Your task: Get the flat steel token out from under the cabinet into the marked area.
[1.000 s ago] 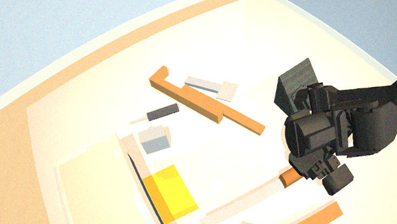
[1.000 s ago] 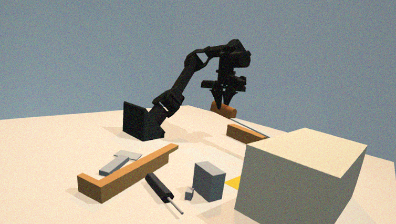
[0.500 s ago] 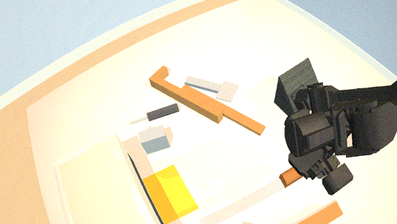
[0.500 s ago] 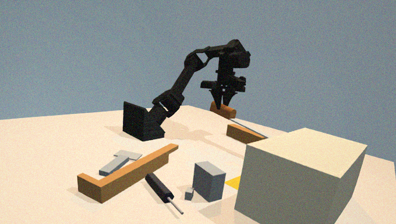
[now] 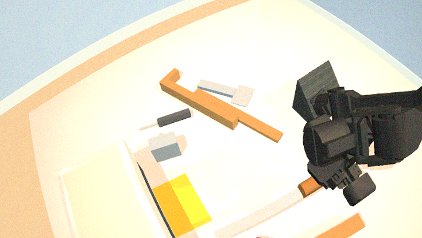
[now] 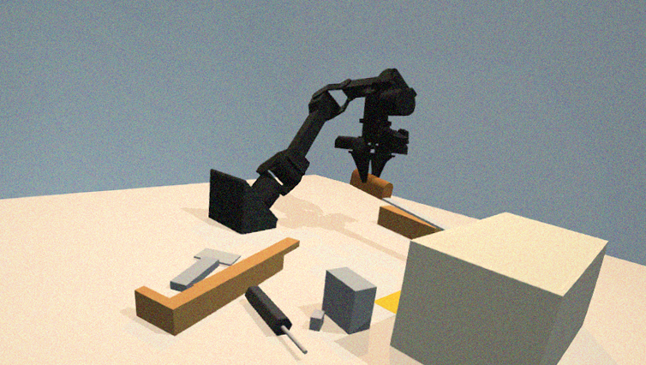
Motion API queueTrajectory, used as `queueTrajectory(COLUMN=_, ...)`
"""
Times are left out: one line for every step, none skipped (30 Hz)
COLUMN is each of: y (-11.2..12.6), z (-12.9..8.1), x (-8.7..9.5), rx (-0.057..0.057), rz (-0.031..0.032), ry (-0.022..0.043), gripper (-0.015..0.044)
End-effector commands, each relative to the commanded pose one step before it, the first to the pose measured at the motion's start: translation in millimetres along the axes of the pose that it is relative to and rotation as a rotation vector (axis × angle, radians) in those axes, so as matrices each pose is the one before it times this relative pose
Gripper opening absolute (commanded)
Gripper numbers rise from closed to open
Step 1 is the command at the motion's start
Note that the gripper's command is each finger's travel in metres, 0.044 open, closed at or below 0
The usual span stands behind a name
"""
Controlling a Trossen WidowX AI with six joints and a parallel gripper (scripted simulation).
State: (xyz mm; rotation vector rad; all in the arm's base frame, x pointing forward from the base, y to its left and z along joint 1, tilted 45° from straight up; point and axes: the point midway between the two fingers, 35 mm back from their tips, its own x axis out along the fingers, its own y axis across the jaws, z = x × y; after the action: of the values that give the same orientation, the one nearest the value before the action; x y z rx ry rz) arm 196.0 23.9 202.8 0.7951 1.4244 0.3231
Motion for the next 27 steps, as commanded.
queueTrajectory(y=-0.07, z=0.02, x=-0.23, rx=-0.0014, rz=0.00431, ry=-0.00298, gripper=0.0000)
queueTrajectory(y=-0.06, z=-0.08, x=0.09, rx=0.0000, rz=0.00009, ry=0.00032, gripper=0.0000)
queueTrajectory(y=0.00, z=0.00, x=0.00, rx=0.0000, rz=0.00000, ry=0.00000, gripper=0.0000)
queueTrajectory(y=0.00, z=0.00, x=0.00, rx=0.0000, rz=0.00000, ry=0.00000, gripper=0.0000)
queueTrajectory(y=-0.12, z=-0.14, x=0.16, rx=0.0000, rz=0.00017, ry=0.00060, gripper=0.0000)
queueTrajectory(y=-0.18, z=-0.22, x=0.25, rx=0.0000, rz=0.00026, ry=0.00091, gripper=0.0000)
queueTrajectory(y=-0.06, z=-0.08, x=0.09, rx=0.0000, rz=0.00009, ry=0.00032, gripper=0.0000)
queueTrajectory(y=0.00, z=0.00, x=0.00, rx=0.0000, rz=0.00000, ry=0.00000, gripper=0.0000)
queueTrajectory(y=0.00, z=0.00, x=0.00, rx=0.0000, rz=0.00000, ry=0.00000, gripper=0.0000)
queueTrajectory(y=-0.12, z=-0.14, x=0.16, rx=0.0000, rz=0.00017, ry=0.00060, gripper=0.0000)
queueTrajectory(y=-0.18, z=-0.22, x=0.25, rx=0.0000, rz=0.00026, ry=0.00090, gripper=0.0000)
queueTrajectory(y=-0.06, z=-0.08, x=0.09, rx=0.0000, rz=0.00009, ry=0.00032, gripper=0.0000)
queueTrajectory(y=0.00, z=0.00, x=0.00, rx=0.0000, rz=0.00000, ry=0.00000, gripper=0.0000)
queueTrajectory(y=0.00, z=0.00, x=0.00, rx=0.0000, rz=0.00000, ry=0.00000, gripper=0.0000)
queueTrajectory(y=-0.12, z=-0.15, x=0.16, rx=0.0000, rz=0.00017, ry=0.00059, gripper=0.0000)
queueTrajectory(y=-0.18, z=-0.22, x=0.24, rx=0.0000, rz=0.00026, ry=0.00090, gripper=0.0000)
queueTrajectory(y=-0.06, z=-0.08, x=0.09, rx=0.0000, rz=0.00009, ry=0.00032, gripper=0.0000)
queueTrajectory(y=0.00, z=0.00, x=0.00, rx=0.0000, rz=0.00000, ry=0.00000, gripper=0.0000)
queueTrajectory(y=0.00, z=0.00, x=0.00, rx=0.0000, rz=0.00000, ry=0.00000, gripper=0.0000)
queueTrajectory(y=-0.12, z=-0.15, x=0.16, rx=0.0000, rz=0.00017, ry=0.00059, gripper=0.0000)
queueTrajectory(y=-0.19, z=-0.22, x=0.25, rx=0.0000, rz=0.00026, ry=0.00089, gripper=0.0000)
queueTrajectory(y=-0.07, z=-0.08, x=0.09, rx=0.0000, rz=0.00009, ry=0.00031, gripper=0.0000)
queueTrajectory(y=0.00, z=0.00, x=0.00, rx=0.0000, rz=0.00000, ry=0.00000, gripper=0.0000)
queueTrajectory(y=0.00, z=0.00, x=0.00, rx=0.0000, rz=0.00000, ry=0.00000, gripper=0.0000)
queueTrajectory(y=-0.12, z=-0.15, x=0.16, rx=0.0000, rz=0.00017, ry=0.00059, gripper=0.0000)
queueTrajectory(y=-0.18, z=-0.22, x=0.24, rx=0.0000, rz=0.00026, ry=0.00089, gripper=0.0000)
queueTrajectory(y=-0.06, z=-0.08, x=0.09, rx=0.0000, rz=0.00009, ry=0.00031, gripper=0.0000)
